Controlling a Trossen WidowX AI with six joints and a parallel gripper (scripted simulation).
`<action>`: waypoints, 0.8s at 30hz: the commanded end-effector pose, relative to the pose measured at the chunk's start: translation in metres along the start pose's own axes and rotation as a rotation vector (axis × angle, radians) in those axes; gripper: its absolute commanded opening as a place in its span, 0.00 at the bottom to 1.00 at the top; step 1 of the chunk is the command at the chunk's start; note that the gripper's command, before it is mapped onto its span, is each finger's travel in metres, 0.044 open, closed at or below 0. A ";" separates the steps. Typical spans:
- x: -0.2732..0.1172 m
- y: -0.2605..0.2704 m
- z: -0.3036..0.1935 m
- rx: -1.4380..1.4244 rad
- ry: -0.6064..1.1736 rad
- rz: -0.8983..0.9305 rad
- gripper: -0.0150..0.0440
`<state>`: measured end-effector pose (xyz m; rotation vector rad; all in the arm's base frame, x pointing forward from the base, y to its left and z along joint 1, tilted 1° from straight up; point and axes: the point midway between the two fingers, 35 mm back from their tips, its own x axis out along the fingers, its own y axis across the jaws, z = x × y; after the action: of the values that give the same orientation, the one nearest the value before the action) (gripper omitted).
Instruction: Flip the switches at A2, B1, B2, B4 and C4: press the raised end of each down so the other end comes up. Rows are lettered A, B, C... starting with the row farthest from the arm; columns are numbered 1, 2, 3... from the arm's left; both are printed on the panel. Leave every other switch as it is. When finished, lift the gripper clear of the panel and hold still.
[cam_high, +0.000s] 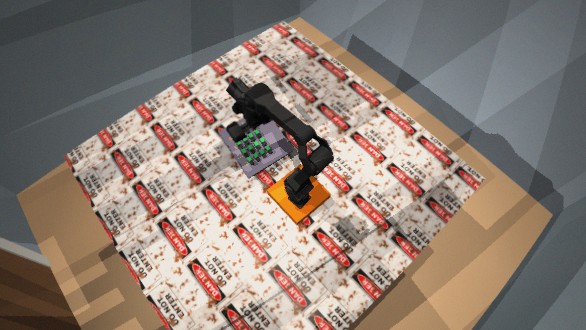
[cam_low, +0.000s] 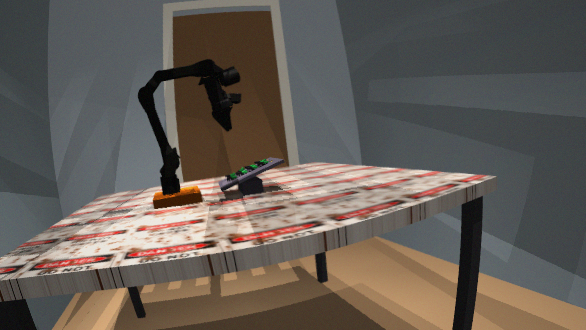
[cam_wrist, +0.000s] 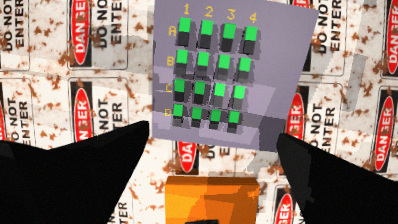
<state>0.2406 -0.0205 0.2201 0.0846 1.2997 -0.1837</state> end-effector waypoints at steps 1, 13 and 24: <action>0.002 0.000 0.002 0.001 -0.001 0.000 0.89; 0.081 0.011 0.052 0.039 -0.031 0.016 0.35; 0.118 0.012 0.052 0.039 -0.058 0.015 0.25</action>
<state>0.3209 -0.0281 0.1238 0.1202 1.2384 -0.1979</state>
